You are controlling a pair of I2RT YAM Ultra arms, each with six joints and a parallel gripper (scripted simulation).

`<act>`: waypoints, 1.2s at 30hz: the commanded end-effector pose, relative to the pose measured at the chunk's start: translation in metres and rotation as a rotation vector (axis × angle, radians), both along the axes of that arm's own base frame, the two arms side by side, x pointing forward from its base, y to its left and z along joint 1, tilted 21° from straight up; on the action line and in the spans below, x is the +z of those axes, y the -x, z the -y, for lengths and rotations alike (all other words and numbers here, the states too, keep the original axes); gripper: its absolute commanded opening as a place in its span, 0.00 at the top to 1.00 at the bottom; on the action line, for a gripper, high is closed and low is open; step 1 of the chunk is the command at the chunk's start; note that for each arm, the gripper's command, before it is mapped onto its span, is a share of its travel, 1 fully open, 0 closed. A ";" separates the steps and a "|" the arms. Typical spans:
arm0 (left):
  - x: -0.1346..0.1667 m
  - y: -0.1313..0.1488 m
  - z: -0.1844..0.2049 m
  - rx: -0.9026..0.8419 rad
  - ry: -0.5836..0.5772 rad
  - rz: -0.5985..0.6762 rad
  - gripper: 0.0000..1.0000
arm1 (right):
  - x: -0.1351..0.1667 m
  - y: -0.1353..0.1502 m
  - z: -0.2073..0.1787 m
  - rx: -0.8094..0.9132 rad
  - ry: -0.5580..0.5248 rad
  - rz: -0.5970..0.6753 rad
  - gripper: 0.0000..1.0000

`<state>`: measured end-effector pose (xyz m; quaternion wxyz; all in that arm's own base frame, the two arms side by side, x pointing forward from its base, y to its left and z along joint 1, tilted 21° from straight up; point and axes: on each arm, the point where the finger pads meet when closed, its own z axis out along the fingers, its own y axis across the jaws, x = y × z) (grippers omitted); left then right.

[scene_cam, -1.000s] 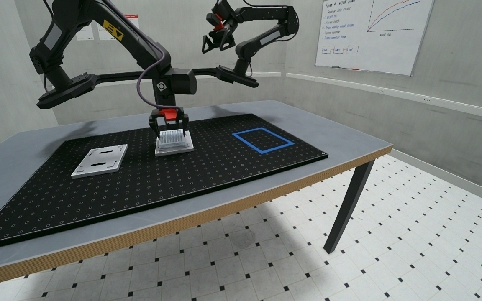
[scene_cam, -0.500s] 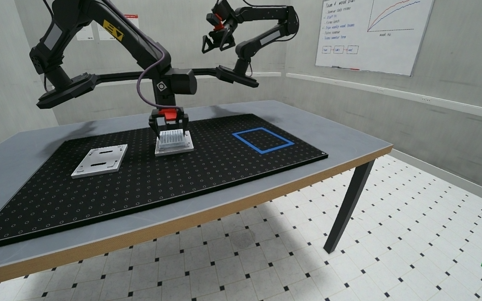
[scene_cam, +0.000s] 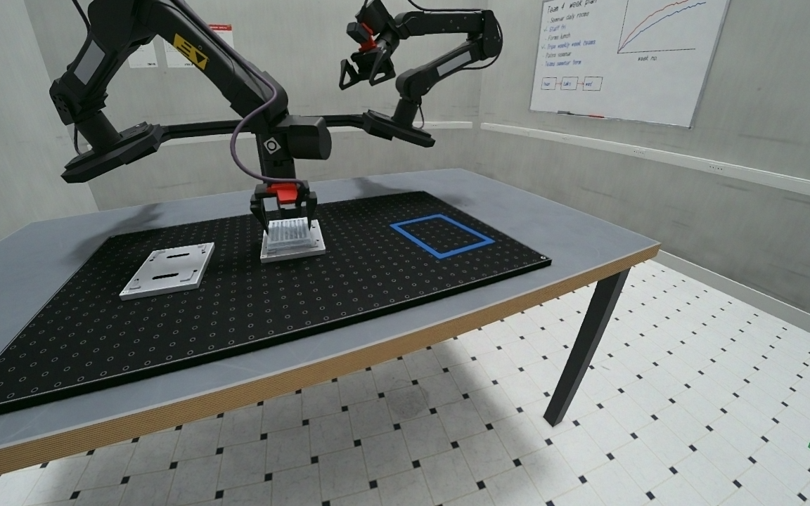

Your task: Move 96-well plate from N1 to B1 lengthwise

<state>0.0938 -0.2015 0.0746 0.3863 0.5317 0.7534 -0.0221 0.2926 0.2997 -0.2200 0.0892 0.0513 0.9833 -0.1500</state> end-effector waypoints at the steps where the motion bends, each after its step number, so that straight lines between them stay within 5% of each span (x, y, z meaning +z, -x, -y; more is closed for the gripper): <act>1: 0.015 0.000 0.006 0.003 0.041 0.007 0.00 | -0.021 -0.007 -0.002 0.004 -0.037 0.006 0.21; 36: 0.015 0.000 0.006 0.003 0.041 0.007 0.00 | 0.001 -0.003 -0.007 0.005 -0.035 0.013 0.21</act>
